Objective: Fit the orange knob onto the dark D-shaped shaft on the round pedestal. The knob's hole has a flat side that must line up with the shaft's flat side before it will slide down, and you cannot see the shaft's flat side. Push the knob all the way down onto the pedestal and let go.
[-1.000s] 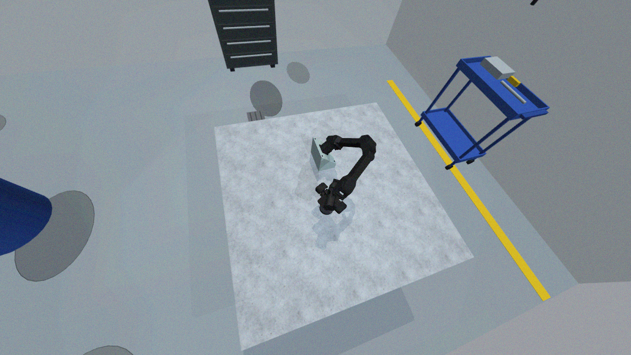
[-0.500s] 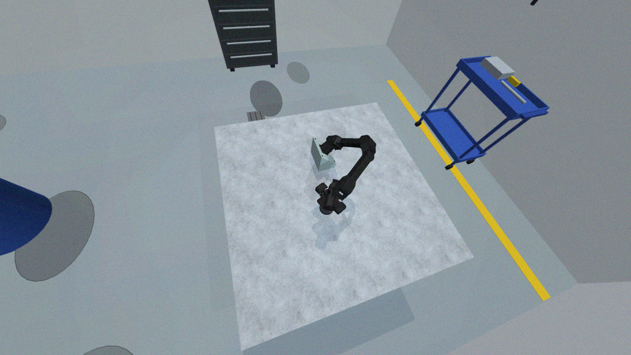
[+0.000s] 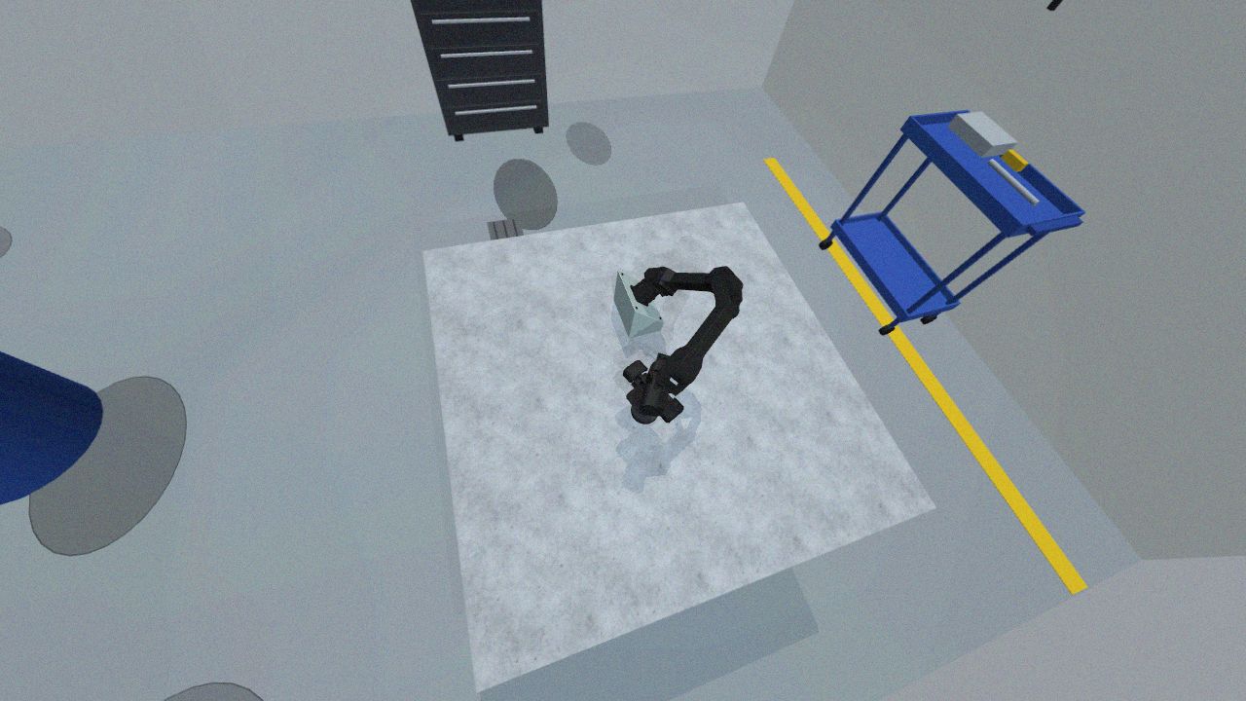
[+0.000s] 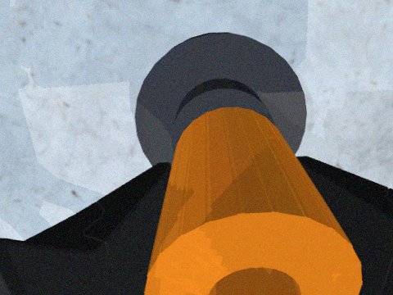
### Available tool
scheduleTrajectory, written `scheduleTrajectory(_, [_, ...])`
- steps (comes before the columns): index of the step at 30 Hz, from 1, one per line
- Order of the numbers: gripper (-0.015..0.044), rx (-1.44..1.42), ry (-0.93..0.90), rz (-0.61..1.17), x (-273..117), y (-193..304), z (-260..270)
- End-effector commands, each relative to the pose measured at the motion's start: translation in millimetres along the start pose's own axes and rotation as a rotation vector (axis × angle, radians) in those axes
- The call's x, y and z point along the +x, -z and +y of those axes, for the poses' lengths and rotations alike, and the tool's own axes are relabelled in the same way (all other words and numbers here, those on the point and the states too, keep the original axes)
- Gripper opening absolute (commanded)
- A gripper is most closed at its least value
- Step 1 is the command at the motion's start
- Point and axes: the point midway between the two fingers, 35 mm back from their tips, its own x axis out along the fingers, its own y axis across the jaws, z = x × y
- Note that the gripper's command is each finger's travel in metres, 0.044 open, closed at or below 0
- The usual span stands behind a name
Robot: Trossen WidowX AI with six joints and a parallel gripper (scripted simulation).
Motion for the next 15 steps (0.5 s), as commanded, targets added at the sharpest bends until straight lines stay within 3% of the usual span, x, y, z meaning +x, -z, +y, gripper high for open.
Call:
scheduleTrajectory(1, [0.0, 0.026, -0.006, -0.003, -3.9, 1.5, 1.3])
scheduleTrajectory(6, [0.0, 0.199, -0.006, -0.002, -4.9, 2.6, 2.9])
scheduleTrajectory(15, [0.0, 0.209, -0.006, -0.002, -2.6, 0.5, 3.2])
